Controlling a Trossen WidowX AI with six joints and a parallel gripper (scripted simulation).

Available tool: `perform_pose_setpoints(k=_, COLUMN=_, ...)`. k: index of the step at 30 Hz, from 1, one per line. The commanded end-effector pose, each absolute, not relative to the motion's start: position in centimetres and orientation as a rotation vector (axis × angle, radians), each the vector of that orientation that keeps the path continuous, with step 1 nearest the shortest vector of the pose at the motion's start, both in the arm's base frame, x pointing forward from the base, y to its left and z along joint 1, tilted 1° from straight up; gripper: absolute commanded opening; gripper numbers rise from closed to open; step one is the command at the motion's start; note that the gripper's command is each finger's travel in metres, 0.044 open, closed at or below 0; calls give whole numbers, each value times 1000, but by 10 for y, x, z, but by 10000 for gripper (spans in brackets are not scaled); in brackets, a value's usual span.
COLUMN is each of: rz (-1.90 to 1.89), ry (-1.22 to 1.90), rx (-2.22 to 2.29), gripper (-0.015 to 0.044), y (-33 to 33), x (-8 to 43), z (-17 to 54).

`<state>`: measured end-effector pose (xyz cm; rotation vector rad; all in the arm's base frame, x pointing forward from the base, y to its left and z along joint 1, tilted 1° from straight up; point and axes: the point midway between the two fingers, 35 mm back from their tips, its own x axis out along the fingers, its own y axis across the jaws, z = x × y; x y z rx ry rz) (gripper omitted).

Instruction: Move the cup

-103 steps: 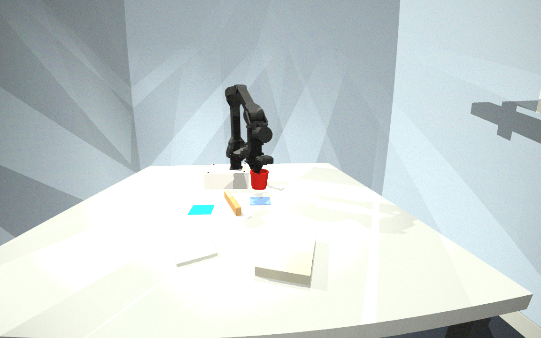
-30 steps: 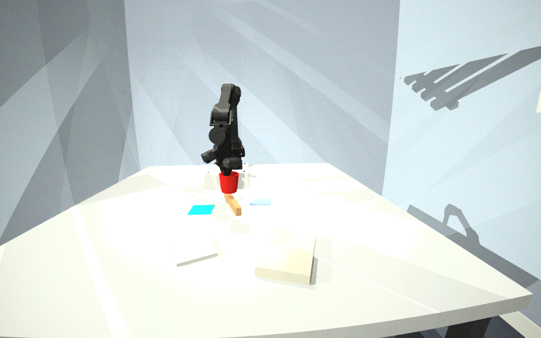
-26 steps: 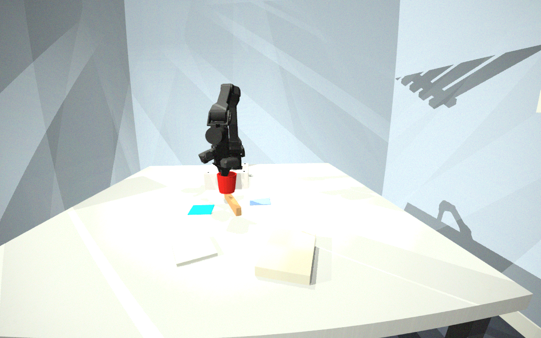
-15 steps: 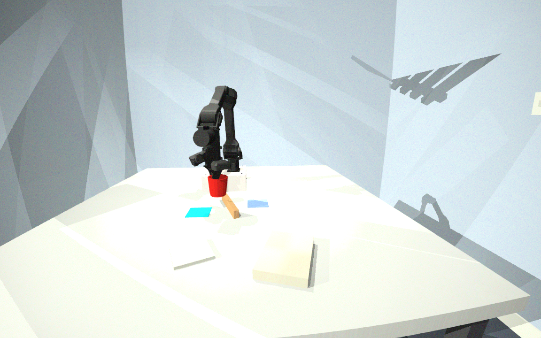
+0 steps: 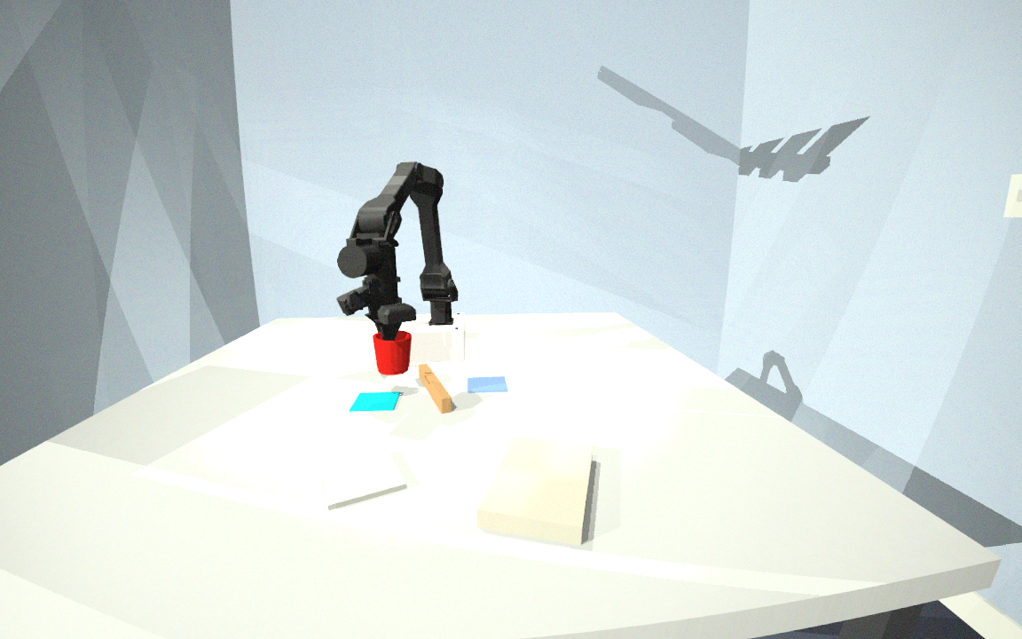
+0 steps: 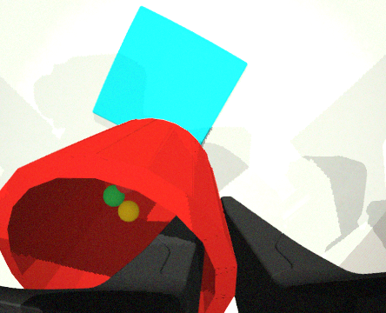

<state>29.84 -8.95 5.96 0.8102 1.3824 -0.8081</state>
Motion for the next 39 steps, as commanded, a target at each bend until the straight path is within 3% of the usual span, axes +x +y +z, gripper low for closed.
perform_pose_setpoints(k=1, rz=-809, ry=1380, rx=805, gripper=0, y=-99, x=302, z=61)
perform_pose_setpoints(k=39, rz=-810, ry=1379, rx=803, gripper=0, y=-128, x=313, z=18)
